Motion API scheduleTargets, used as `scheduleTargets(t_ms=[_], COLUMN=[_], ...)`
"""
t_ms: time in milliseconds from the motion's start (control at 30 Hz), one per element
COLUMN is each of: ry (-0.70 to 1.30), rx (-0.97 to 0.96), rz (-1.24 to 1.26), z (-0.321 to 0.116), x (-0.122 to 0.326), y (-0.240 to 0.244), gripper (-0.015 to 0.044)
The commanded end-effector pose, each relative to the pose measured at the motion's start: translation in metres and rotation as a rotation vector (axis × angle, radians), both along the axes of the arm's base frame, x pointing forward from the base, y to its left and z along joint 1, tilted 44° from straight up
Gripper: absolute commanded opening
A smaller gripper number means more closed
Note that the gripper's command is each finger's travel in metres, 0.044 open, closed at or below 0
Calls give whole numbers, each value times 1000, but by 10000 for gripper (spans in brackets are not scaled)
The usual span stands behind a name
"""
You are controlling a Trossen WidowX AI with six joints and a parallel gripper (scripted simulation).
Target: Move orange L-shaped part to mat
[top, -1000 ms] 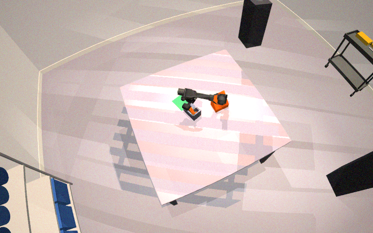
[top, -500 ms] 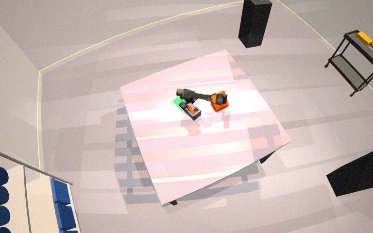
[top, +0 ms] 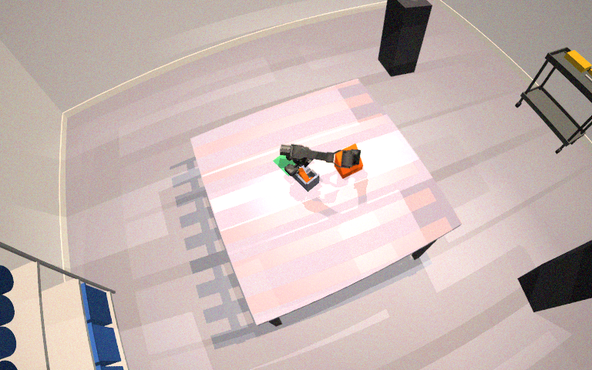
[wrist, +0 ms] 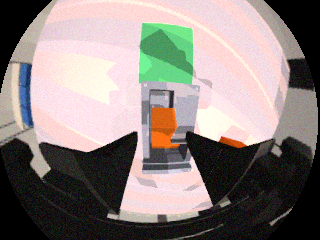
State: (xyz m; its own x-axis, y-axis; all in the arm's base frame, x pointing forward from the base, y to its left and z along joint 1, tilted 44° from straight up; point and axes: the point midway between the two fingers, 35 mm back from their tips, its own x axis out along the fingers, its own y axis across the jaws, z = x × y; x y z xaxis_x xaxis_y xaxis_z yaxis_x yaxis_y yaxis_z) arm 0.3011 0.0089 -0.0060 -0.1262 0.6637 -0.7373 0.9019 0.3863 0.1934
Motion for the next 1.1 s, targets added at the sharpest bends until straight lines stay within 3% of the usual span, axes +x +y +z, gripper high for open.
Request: scheduleTargets(t_ms=[0, 667, 833, 1067], ry=[7, 7, 1, 1], rx=[6, 8, 2, 2], rz=[-4, -4, 1, 1], z=[-6, -26, -23, -23], x=[-2, -6, -5, -5], y=[6, 25, 22, 22], gripper=[280, 280, 149, 102])
